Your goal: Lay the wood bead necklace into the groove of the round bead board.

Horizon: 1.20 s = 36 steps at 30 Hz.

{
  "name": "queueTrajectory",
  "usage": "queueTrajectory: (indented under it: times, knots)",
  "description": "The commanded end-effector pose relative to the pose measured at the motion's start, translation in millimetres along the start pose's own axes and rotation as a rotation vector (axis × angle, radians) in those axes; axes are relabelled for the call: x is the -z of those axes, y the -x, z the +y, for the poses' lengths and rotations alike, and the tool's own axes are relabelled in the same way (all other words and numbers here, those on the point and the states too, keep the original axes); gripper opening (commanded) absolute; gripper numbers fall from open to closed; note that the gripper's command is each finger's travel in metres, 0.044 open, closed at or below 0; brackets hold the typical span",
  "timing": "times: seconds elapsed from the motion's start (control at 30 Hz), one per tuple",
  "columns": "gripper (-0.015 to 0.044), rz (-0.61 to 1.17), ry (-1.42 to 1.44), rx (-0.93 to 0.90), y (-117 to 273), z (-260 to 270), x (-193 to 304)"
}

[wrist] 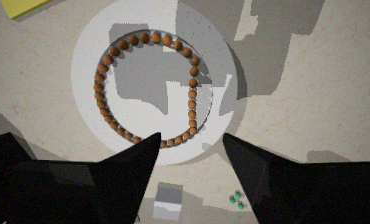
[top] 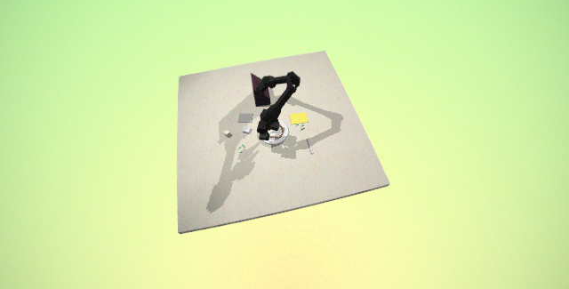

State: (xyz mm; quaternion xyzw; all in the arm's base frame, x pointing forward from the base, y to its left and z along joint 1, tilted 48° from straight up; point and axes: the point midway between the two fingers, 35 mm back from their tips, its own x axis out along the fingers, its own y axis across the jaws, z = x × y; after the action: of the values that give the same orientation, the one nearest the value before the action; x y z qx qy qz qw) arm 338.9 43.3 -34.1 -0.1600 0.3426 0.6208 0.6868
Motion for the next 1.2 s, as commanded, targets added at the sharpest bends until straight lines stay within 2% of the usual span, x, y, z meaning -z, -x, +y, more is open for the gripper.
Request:
queueTrajectory:
  times: [0.0, 0.07, 0.1, 1.17]
  knots:
    - [0.0177, 0.003, 0.116, 0.009, 12, -2, -4]
    - [0.0125, 0.003, 0.116, 0.009, 12, -2, -4]
    - [0.012, 0.003, 0.116, 0.009, 12, -2, -4]
    - [0.012, 0.001, 0.116, 0.008, -28, -2, -4]
